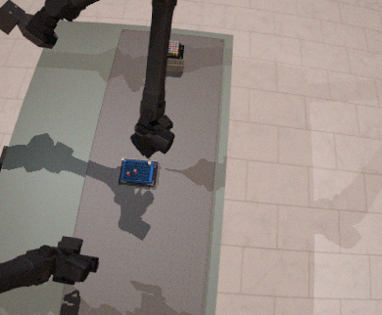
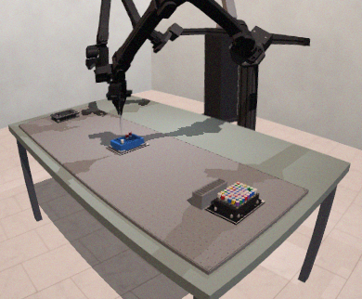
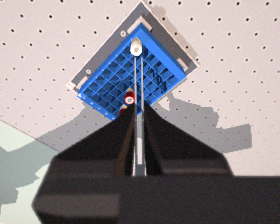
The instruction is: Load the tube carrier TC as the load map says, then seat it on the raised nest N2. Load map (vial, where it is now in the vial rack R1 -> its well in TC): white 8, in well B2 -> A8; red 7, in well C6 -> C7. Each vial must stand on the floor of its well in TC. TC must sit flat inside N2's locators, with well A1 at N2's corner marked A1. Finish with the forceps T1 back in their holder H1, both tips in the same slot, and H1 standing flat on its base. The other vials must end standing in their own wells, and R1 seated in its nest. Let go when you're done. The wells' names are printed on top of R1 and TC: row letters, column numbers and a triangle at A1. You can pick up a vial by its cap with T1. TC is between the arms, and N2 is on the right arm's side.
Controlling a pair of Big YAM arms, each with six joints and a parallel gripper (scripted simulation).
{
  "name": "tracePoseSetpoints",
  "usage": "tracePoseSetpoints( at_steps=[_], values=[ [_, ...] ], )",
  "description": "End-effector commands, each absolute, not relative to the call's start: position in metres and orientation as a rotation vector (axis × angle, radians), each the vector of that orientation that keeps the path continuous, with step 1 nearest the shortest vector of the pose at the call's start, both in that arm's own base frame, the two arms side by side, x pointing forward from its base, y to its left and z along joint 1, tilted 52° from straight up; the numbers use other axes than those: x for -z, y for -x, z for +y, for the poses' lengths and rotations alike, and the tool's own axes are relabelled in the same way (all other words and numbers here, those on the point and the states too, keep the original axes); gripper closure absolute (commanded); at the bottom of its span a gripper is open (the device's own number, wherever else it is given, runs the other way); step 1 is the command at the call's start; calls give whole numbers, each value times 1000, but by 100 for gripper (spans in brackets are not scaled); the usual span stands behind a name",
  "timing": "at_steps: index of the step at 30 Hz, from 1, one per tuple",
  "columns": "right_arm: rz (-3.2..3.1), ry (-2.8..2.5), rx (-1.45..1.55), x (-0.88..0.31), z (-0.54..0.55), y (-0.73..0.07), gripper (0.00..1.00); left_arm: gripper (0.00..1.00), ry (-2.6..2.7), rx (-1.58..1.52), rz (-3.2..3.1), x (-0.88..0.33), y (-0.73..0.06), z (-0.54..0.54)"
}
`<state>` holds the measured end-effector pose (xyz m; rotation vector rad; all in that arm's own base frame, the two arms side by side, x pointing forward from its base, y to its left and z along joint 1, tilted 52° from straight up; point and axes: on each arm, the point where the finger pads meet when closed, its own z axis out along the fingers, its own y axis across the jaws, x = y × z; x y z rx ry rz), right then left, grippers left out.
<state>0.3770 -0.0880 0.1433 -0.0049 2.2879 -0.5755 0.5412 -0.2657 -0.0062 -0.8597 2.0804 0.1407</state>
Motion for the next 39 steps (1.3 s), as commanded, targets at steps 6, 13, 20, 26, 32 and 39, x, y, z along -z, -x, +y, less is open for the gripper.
tracePoseSetpoints(
  at_steps=[6, 13, 20, 26, 32, 39],
  values=[
    [2284, 23, 582, -148, -87, -379, 0, 93, 868, -166, 2087, 20, -545, -252],
    [2284, 23, 582, -148, -87, -379, 0, 93, 866, -170, 2089, 22, -544, -250],
    [2284, 23, 582, -148, -87, -379, 0, 93, 869, -162, 2085, 20, -548, -252],
    [2284, 23, 582, -148, -87, -379, 0, 93, 869, -162, 2085, 21, -549, -252],
    [2284, 23, 582, -148, -87, -379, 0, 93, 870, -160, 2083, 21, -550, -252],
    [2284, 23, 582, -148, -87, -379, 0, 93, 871, -156, 2081, 20, -553, -252]
  ],
)
